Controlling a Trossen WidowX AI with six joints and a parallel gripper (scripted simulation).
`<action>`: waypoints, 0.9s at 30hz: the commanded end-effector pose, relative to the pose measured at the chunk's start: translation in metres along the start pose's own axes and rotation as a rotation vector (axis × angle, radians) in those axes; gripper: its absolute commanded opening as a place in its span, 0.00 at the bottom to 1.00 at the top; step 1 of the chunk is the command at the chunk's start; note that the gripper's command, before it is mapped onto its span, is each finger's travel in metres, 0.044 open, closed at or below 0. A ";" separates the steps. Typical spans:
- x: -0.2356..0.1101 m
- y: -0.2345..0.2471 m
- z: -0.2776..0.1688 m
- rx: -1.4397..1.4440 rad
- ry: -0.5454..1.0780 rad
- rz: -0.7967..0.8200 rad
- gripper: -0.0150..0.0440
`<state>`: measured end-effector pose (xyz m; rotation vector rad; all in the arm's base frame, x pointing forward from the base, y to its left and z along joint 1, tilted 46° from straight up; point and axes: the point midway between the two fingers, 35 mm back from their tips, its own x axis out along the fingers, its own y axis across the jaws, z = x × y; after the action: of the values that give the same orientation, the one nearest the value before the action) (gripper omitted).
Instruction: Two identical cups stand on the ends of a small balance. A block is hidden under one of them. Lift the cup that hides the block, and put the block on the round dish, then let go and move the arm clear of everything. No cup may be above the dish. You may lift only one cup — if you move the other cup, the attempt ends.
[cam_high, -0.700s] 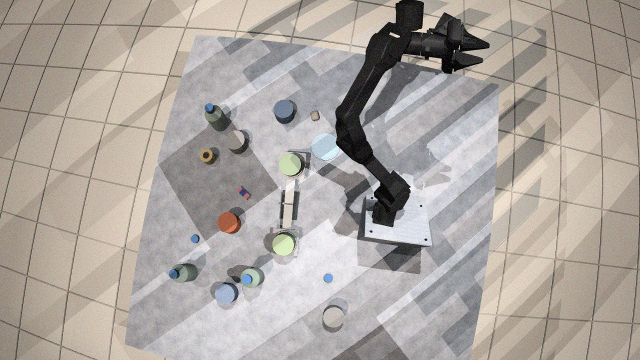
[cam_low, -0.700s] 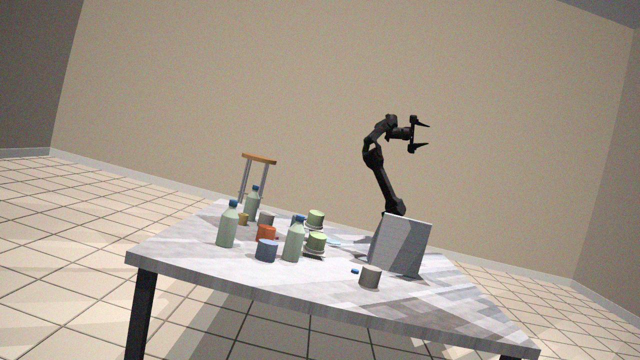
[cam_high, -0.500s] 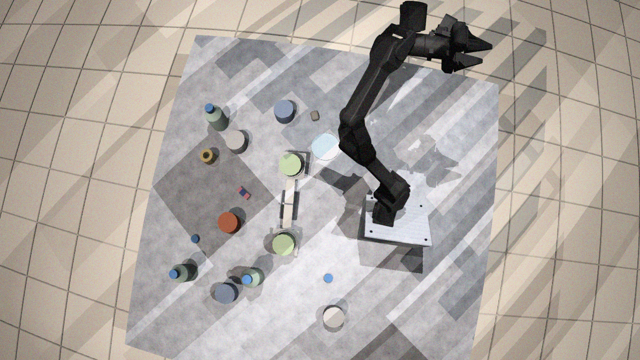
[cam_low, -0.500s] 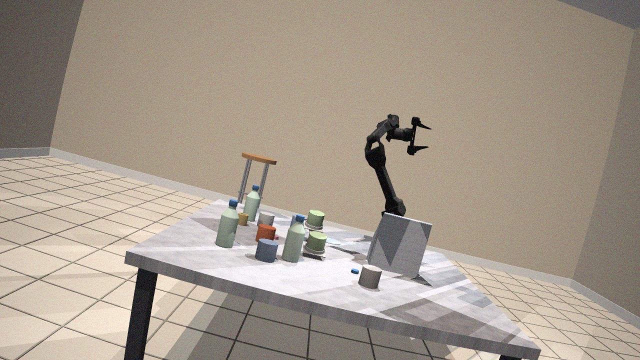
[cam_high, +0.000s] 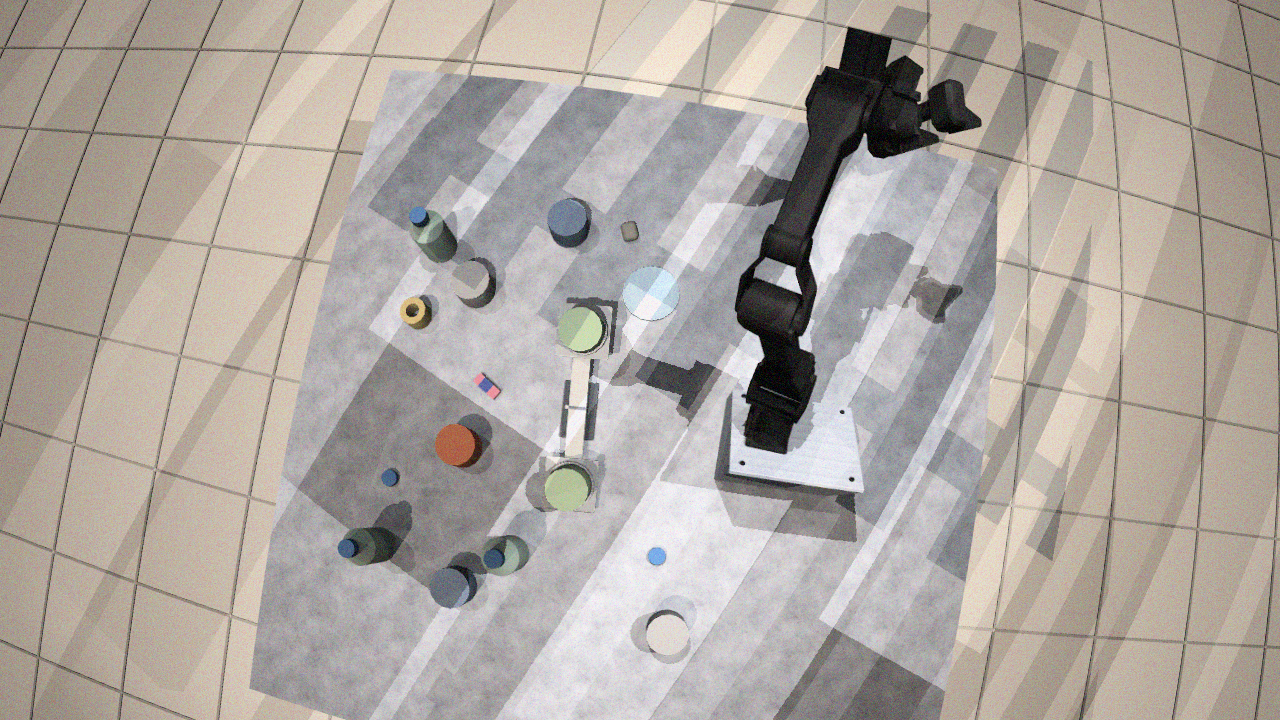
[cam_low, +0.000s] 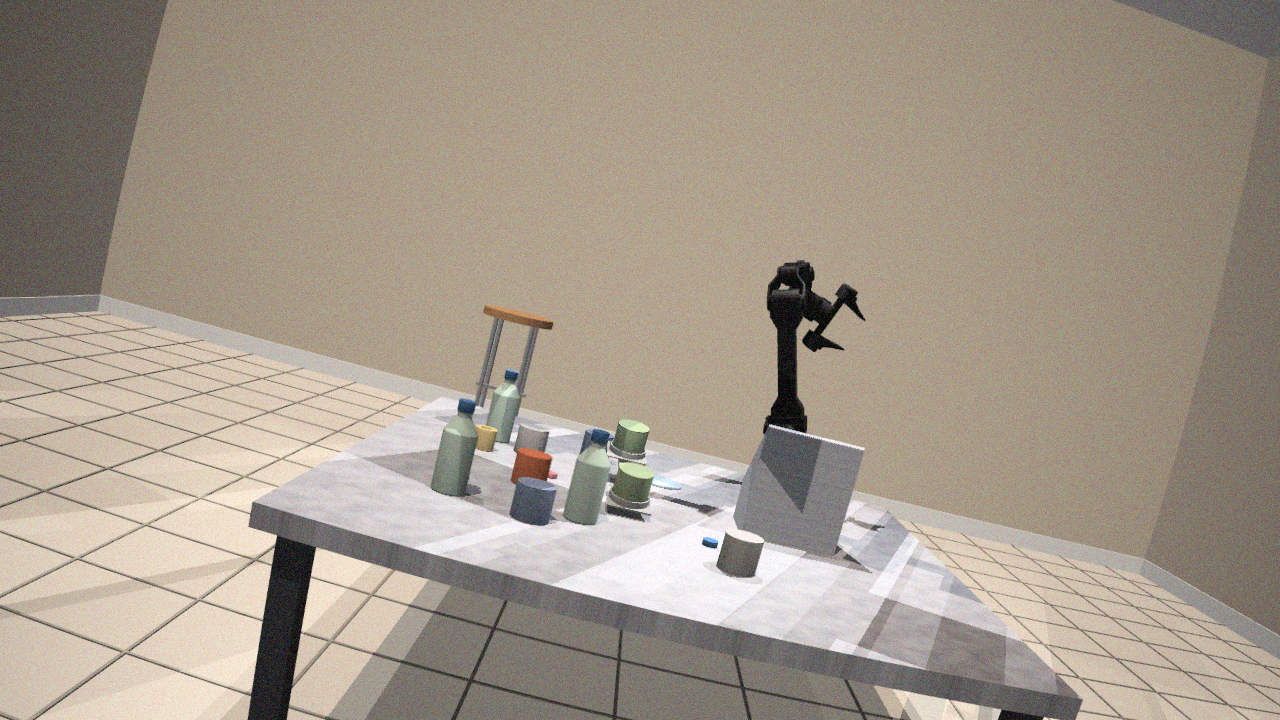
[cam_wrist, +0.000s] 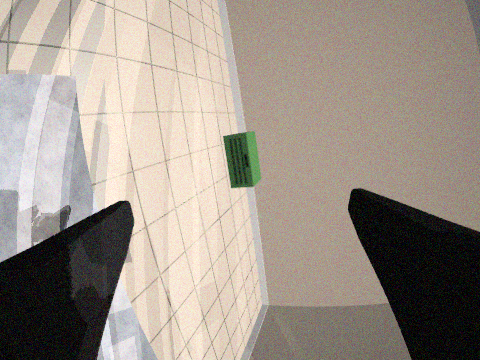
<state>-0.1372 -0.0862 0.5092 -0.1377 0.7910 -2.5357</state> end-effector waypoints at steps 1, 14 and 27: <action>0.008 0.028 0.008 0.017 -0.038 0.090 1.00; -0.013 0.166 0.021 -0.044 -0.145 0.512 1.00; -0.112 0.284 -0.004 -0.201 -0.272 0.908 1.00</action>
<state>0.0531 -0.2368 0.3719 -0.1325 0.7378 -1.6251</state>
